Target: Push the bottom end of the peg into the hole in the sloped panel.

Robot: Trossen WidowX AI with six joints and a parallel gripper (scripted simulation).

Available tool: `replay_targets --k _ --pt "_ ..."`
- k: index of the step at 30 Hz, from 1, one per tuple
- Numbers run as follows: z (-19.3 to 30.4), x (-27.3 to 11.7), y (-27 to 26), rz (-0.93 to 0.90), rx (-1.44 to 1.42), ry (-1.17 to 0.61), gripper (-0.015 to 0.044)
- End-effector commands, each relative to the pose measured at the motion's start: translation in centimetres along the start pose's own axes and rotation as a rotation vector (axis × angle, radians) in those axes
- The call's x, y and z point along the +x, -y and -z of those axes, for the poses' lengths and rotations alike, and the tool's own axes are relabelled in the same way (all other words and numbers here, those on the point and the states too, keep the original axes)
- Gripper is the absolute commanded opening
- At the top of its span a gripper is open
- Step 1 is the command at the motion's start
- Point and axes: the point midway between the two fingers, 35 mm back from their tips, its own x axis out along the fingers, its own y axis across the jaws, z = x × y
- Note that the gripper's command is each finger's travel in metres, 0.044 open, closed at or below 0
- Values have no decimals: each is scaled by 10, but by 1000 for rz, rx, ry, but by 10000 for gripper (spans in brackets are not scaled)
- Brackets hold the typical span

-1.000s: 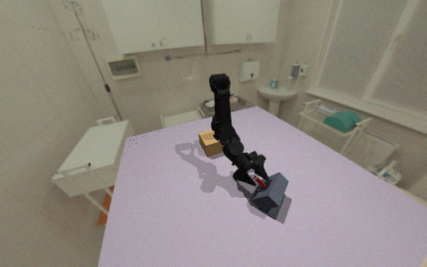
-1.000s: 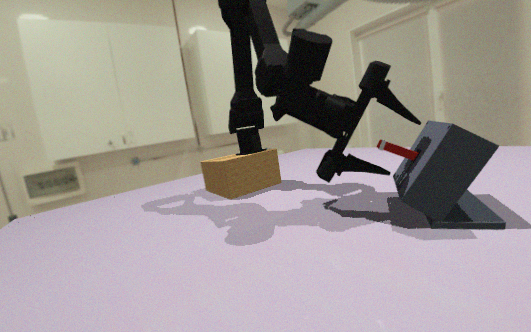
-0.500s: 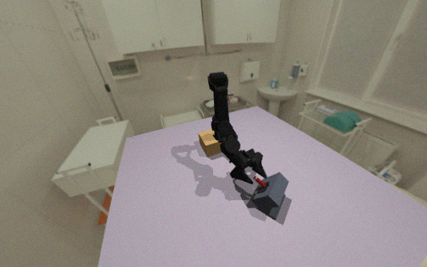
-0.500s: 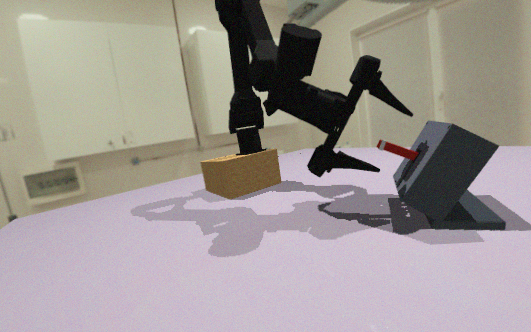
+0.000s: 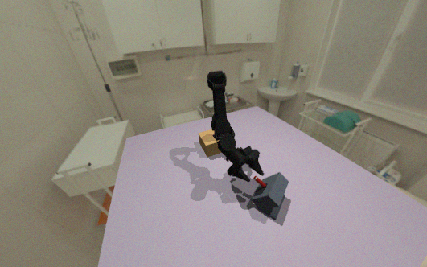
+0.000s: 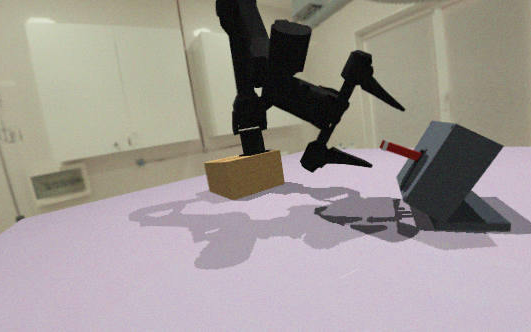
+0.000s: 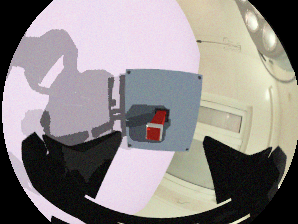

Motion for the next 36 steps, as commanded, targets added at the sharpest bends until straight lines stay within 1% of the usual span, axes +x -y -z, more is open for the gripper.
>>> replay_targets --k 1,36 --pt "0 -7 1 1 -5 3 440" --pt "4 -49 0 -5 4 1 440"
